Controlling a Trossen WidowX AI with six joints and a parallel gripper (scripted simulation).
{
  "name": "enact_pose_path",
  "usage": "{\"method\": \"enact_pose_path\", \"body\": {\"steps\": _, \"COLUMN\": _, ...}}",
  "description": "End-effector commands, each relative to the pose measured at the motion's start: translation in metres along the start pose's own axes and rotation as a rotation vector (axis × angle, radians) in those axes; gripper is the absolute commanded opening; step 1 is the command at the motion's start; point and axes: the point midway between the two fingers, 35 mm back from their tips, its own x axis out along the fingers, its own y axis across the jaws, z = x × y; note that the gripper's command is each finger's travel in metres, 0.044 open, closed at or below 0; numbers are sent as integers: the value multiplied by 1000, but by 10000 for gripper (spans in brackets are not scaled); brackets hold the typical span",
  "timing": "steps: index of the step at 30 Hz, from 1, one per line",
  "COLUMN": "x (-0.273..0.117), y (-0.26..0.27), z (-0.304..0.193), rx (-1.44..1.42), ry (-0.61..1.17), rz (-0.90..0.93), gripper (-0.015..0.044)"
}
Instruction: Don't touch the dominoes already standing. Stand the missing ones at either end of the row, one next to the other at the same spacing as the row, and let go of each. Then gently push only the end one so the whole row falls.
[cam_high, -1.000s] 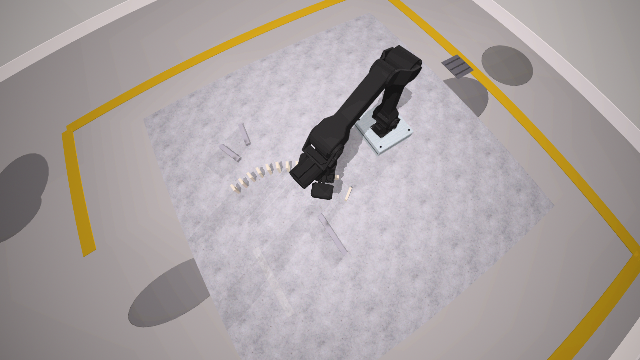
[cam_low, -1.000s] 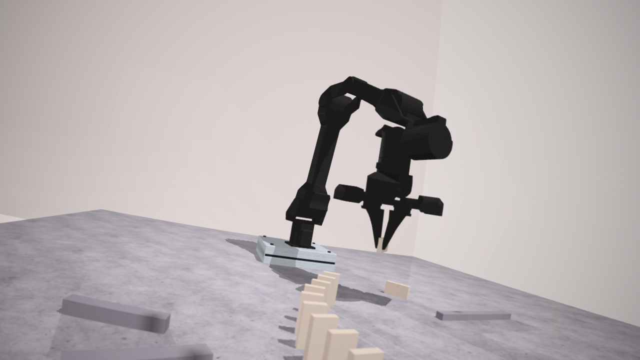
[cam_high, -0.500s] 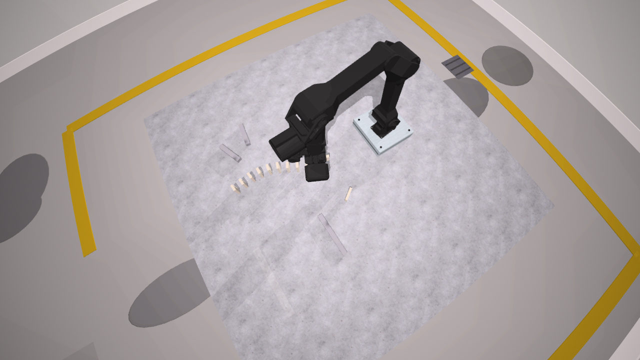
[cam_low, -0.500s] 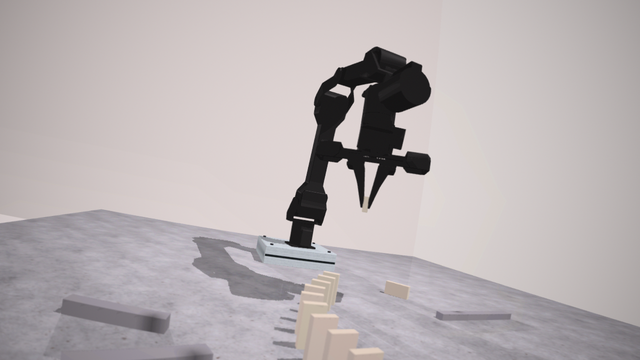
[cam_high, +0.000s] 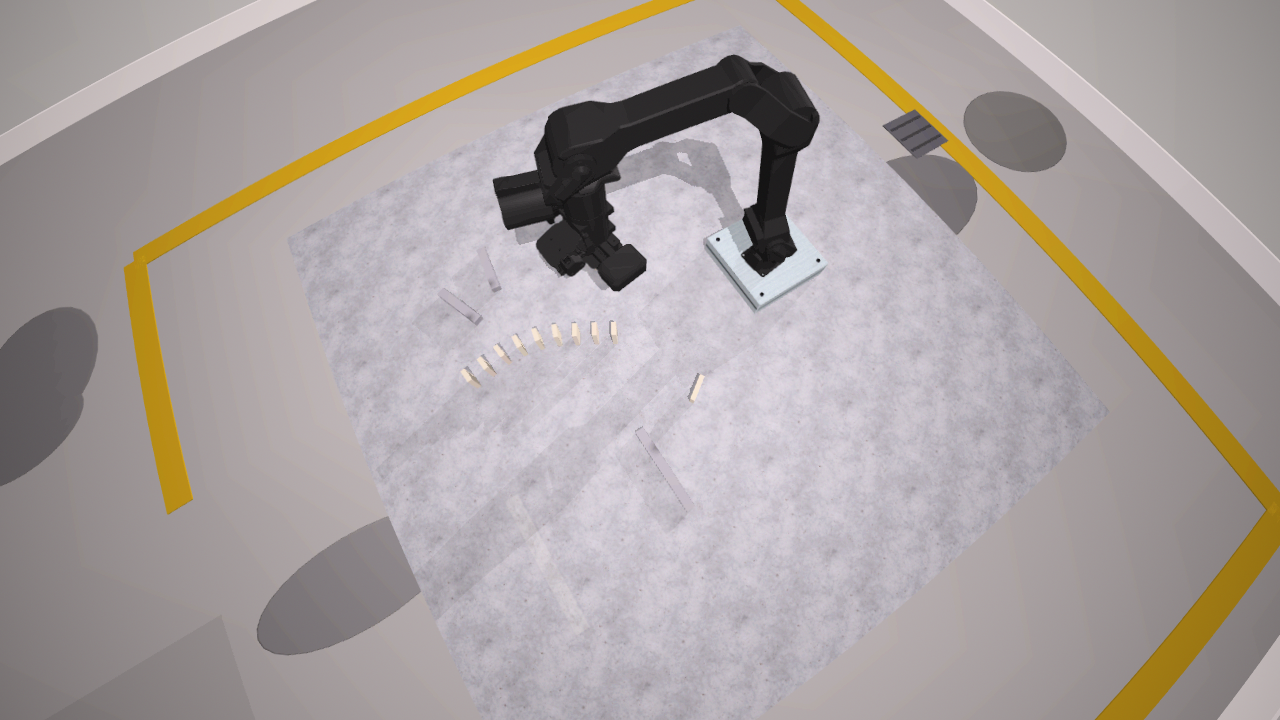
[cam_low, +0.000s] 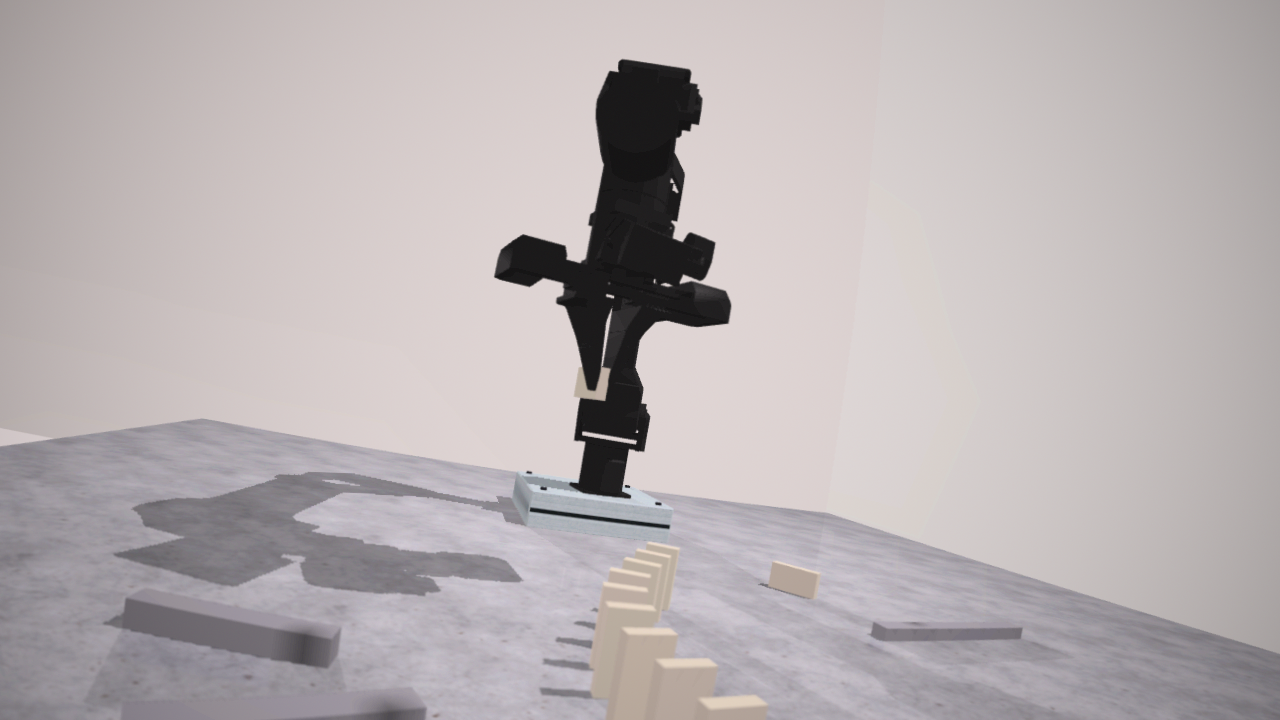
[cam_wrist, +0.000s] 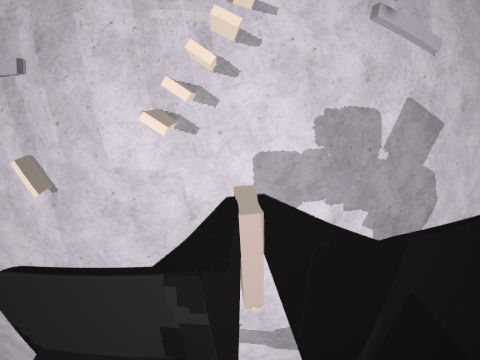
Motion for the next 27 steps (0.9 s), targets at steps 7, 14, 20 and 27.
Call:
{"method": "enact_pose_path", "body": {"steps": 7, "x": 0, "y": -65, "z": -30, "rx": -374, "ry": 10, "rz": -3, "gripper": 23}}
{"method": "enact_pose_path", "body": {"steps": 14, "x": 3, "y": -64, "z": -31, "rx": -381, "ry": 0, "rz": 16, "gripper": 23}}
{"method": "enact_pose_path", "body": {"steps": 20, "x": 22, "y": -57, "z": -35, "rx": -429, "ry": -108, "rz": 167, "gripper": 23}}
{"method": "enact_pose_path", "body": {"steps": 27, "x": 38, "y": -49, "z": -38, "rx": -469, "ry": -275, "rz": 318, "gripper": 23}}
